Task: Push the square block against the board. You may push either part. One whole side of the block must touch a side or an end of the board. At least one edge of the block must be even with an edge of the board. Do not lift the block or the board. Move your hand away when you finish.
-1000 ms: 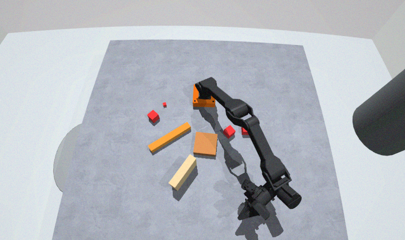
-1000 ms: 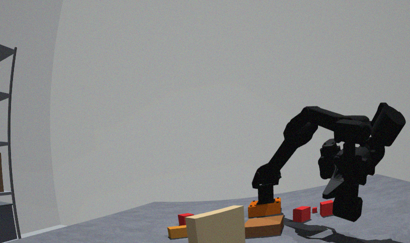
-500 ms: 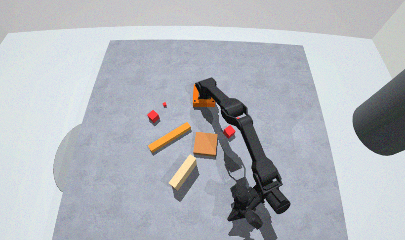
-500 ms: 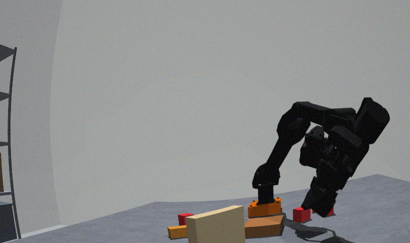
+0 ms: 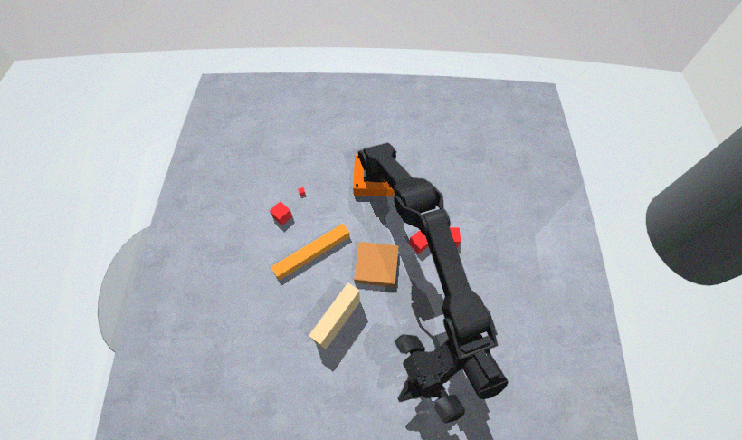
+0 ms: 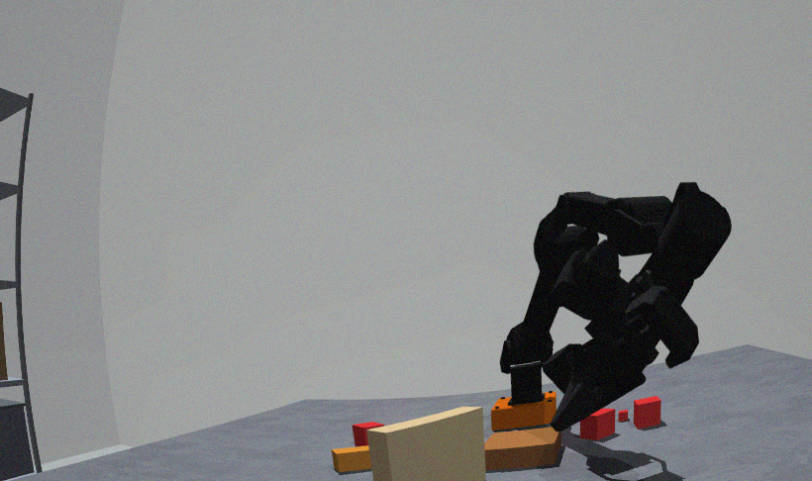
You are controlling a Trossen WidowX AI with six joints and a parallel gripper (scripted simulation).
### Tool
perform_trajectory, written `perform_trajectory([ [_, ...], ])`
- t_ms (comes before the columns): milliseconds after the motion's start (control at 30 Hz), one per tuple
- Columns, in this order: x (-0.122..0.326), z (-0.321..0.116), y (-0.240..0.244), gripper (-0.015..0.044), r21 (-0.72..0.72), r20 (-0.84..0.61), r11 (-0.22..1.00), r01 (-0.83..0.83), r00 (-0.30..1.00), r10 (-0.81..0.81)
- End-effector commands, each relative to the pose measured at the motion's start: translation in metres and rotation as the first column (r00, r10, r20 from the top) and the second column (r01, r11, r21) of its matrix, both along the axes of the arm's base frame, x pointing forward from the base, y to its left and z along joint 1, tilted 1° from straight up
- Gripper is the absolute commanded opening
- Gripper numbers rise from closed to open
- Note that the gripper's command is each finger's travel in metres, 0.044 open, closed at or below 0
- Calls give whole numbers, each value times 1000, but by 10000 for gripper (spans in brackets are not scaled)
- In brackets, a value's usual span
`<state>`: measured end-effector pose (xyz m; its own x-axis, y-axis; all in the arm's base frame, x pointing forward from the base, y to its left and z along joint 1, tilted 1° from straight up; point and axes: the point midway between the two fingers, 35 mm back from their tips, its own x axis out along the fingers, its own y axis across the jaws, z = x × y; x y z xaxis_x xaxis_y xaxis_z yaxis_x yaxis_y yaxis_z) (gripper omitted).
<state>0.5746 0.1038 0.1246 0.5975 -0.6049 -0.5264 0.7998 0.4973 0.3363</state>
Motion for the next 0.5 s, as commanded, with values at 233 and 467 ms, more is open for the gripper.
perform_trajectory([
  [233,-8,-3,-27,0,-79,-291,977,-197,942,166],
  [467,-16,-4,-44,0,-83,-470,934,-348,840,271],
])
